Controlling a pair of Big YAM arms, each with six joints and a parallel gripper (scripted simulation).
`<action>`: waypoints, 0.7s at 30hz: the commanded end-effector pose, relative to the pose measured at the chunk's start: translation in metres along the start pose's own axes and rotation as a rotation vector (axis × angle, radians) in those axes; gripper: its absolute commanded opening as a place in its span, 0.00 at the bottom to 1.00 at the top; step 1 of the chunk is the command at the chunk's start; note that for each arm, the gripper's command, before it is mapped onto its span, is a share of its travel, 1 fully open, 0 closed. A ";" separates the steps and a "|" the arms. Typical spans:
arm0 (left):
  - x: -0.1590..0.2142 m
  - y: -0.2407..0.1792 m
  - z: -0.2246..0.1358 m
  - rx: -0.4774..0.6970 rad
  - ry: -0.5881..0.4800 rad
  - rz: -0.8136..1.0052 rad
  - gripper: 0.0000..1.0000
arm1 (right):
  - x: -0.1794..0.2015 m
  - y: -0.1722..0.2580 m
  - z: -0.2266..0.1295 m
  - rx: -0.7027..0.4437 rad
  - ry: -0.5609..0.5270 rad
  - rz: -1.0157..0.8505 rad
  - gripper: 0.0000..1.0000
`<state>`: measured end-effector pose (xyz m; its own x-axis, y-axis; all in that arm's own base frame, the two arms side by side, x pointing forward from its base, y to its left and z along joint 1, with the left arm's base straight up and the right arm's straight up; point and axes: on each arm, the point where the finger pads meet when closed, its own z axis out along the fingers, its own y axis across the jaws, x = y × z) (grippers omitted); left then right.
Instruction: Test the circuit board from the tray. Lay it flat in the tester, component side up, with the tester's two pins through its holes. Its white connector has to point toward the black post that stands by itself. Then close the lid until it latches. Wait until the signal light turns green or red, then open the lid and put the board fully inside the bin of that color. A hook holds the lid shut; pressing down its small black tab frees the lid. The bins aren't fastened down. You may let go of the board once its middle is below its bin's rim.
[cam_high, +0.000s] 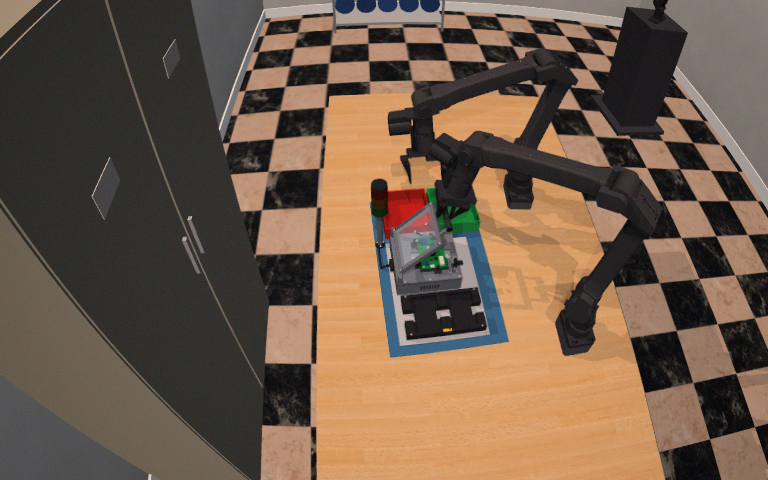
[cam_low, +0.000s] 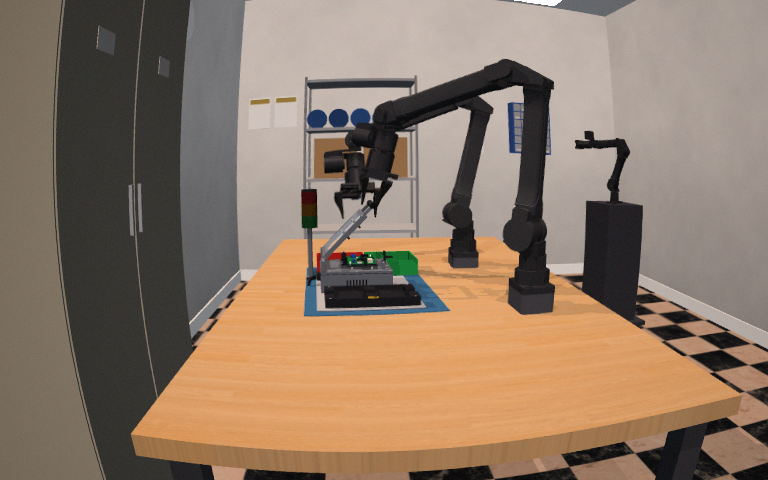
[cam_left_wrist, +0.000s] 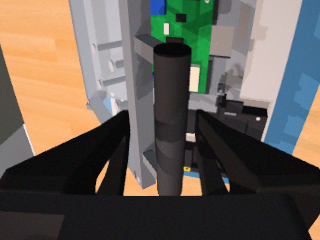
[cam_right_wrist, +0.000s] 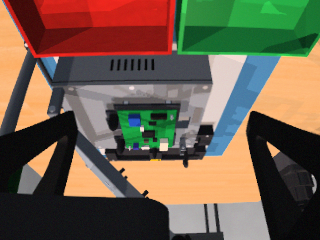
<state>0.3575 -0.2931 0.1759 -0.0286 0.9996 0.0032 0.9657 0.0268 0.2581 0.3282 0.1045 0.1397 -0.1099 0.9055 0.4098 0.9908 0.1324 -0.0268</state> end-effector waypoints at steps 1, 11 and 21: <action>-0.002 0.007 0.006 -0.005 -0.005 -0.003 0.38 | 0.006 0.014 -0.016 -0.040 0.000 0.000 1.00; -0.002 0.004 -0.003 -0.010 -0.010 -0.003 0.30 | 0.006 0.014 -0.016 -0.040 0.000 0.000 1.00; -0.002 0.004 -0.003 -0.010 -0.010 -0.003 0.20 | 0.006 0.014 -0.016 -0.040 0.000 0.000 1.00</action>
<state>0.3549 -0.2943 0.1735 -0.0248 0.9997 0.0023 0.9691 0.0235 0.2454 0.3282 0.1045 0.1397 -0.1099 0.9055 0.4098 0.9908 0.1324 -0.0268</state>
